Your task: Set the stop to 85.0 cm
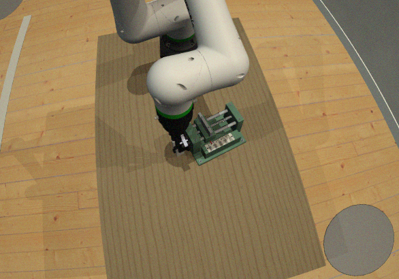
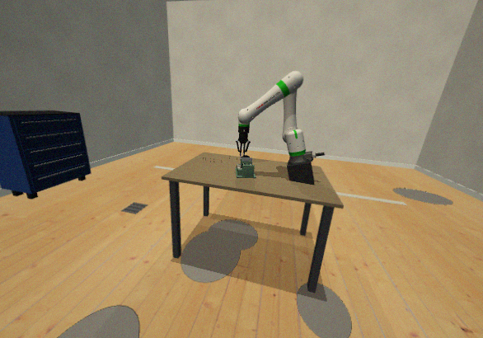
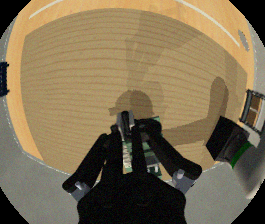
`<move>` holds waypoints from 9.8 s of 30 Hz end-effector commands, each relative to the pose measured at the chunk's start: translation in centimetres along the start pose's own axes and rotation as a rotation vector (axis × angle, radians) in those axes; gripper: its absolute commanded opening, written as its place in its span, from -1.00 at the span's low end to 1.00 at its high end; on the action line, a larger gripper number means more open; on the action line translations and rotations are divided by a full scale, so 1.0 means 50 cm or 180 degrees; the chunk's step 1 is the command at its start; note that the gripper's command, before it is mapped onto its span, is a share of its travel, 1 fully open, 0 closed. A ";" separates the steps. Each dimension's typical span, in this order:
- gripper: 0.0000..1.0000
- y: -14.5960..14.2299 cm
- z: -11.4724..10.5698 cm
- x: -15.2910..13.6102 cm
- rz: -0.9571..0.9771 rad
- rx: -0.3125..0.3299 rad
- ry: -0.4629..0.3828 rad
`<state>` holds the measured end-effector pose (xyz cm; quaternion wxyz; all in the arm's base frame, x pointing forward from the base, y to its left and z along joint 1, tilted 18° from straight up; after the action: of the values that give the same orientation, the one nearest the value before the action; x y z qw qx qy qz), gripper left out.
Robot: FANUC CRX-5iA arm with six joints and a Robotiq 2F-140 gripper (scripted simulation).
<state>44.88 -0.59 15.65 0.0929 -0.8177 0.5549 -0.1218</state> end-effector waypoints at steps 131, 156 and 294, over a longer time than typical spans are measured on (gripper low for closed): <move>-0.92 -0.004 0.026 0.000 0.0000 -0.0001 0.0000; -0.92 -0.003 0.034 0.000 0.0000 -0.0001 0.0000; -0.33 -0.056 -0.169 -0.243 0.0000 -0.0001 0.0000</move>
<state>40.50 11.60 23.34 0.0926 -0.8177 0.5550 -0.1216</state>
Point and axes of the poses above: the point where the finger pads meet when closed, its own z axis out along the fingers, its own y axis across the jaws, x = y × z, the point moved 5 cm from there along -z, back along the fingers, and after that the axes turned 5 degrees about z, right-handed, at the moved point
